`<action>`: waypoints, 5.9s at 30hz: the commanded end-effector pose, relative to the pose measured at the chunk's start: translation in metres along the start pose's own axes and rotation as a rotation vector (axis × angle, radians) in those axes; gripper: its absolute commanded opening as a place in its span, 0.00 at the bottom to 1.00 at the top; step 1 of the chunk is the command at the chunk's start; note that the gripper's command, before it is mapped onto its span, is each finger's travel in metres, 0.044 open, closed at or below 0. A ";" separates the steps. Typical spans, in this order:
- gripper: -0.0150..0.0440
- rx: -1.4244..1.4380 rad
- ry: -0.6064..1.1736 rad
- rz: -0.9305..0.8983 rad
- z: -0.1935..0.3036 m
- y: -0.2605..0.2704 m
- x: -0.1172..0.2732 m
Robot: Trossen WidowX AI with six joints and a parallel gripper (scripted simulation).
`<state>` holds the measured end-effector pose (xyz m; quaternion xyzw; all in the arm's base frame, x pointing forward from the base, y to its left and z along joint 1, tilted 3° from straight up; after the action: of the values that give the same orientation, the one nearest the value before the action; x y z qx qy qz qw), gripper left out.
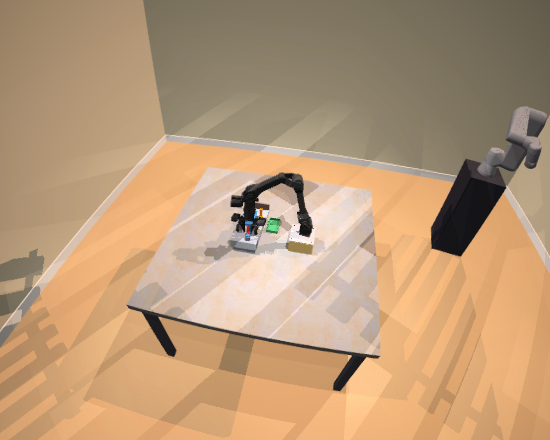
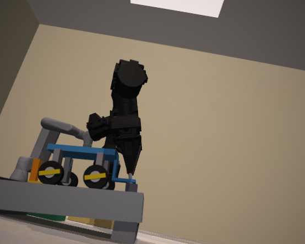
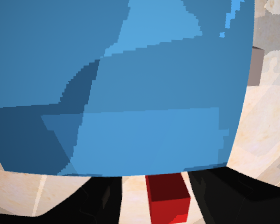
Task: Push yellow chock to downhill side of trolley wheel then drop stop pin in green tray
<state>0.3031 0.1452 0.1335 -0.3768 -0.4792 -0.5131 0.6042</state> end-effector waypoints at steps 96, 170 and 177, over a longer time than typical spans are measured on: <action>0.25 -0.007 0.001 0.005 0.022 -0.001 0.041; 0.25 -0.009 -0.011 0.012 -0.091 -0.080 0.057; 0.25 -0.009 -0.014 0.012 -0.119 -0.082 0.061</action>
<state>0.2447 0.0122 0.1604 -0.3861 -0.4779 -0.5115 0.6008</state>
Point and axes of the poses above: the point midway between the two fingers, 35 mm back from their tips, its own x axis back along the fingers, its own y axis across the jaws, z = x × y, the point moved 6 cm from there along x, back along the fingers, and after that the axes turned 1 degree about x, right-handed, at the moved point
